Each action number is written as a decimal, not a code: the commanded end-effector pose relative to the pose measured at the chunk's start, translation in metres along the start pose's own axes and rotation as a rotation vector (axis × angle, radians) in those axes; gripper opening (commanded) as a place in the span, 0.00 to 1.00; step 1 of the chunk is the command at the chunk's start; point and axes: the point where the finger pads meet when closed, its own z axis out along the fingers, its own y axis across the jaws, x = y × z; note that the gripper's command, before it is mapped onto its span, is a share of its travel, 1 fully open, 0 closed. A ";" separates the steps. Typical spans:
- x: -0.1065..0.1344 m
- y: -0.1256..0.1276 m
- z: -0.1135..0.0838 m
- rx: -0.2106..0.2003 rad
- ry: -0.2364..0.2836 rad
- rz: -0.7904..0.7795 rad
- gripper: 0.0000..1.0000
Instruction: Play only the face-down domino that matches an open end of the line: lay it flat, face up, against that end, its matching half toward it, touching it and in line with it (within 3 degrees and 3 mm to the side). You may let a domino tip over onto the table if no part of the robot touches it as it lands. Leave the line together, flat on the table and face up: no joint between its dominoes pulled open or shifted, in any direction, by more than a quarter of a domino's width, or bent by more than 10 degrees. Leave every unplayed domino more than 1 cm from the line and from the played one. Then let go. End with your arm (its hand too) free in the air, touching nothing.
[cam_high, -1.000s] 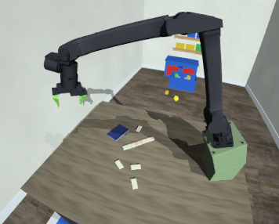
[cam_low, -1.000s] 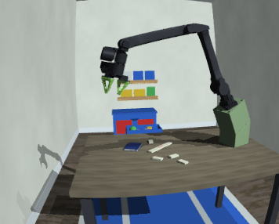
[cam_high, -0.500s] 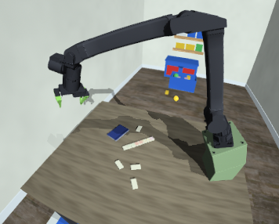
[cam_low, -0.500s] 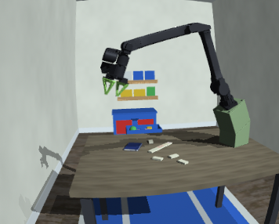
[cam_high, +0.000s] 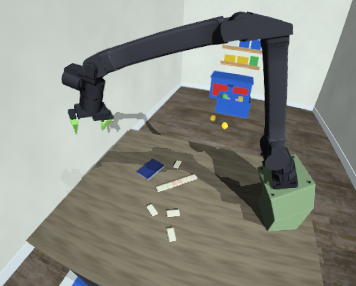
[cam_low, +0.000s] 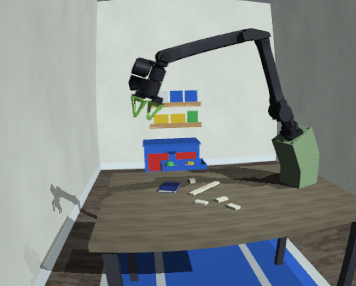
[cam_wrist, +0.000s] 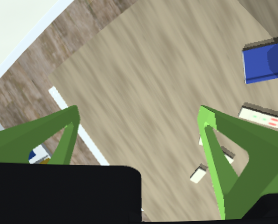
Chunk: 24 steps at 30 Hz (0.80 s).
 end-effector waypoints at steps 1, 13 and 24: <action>-0.019 0.014 -0.034 -0.055 -0.061 -0.019 1.00; -0.014 0.011 -0.026 -0.042 -0.046 -0.014 1.00; -0.006 0.004 -0.010 -0.020 -0.026 -0.019 1.00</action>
